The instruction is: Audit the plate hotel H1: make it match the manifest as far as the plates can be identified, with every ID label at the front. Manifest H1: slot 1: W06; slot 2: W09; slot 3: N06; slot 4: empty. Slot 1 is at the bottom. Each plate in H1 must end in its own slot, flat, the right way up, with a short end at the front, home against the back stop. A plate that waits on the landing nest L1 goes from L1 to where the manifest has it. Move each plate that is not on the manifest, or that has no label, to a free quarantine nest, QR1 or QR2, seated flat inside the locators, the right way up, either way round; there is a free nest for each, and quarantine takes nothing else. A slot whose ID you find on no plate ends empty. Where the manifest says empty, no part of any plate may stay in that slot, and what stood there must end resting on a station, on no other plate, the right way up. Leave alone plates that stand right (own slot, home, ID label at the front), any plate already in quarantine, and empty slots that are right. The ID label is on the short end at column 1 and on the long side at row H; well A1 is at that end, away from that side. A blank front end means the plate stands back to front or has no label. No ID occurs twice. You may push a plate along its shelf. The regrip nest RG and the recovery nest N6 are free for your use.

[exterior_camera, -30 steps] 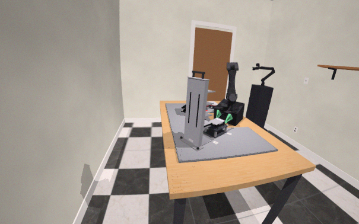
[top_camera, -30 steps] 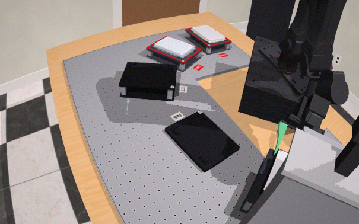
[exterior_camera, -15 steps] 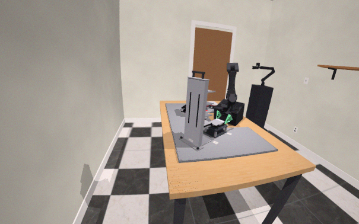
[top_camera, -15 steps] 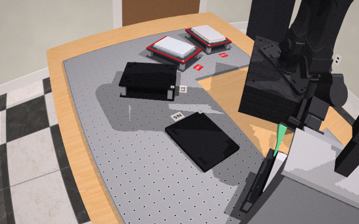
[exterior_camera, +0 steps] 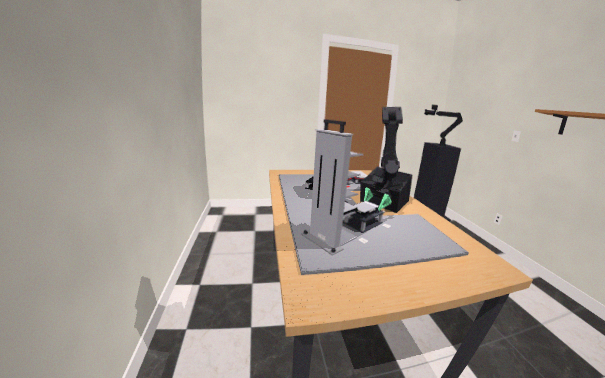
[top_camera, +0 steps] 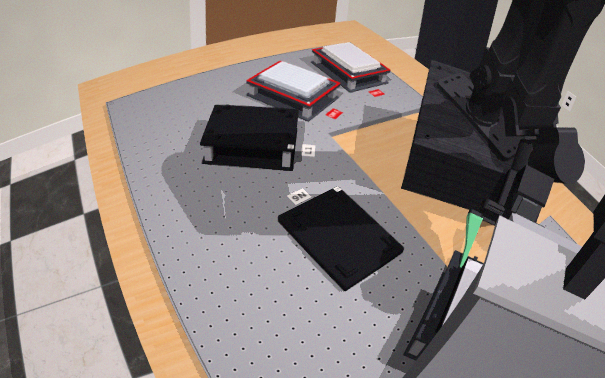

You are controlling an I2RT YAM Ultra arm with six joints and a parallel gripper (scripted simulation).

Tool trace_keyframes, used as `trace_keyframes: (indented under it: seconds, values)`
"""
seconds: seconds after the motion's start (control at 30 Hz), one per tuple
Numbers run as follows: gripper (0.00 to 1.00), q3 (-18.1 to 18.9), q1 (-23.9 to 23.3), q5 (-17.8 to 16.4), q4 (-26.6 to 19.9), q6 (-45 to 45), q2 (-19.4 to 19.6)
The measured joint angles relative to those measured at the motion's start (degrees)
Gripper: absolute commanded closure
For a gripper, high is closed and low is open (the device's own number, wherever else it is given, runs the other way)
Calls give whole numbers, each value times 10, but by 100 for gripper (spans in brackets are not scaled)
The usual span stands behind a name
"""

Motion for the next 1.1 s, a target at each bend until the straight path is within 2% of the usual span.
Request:
trace_keyframes:
  seconds: [0.43, 0.6, 0.63, 1.1]
  values:
    - [14, -4, -2, -1, 61, -2, 49]
    - [14, -4, -2, -1, 64, -2, 50]
    - [7, -4, -2, -1, 64, -2, 50]
    - [7, -4, -2, -1, 63, -2, 50]
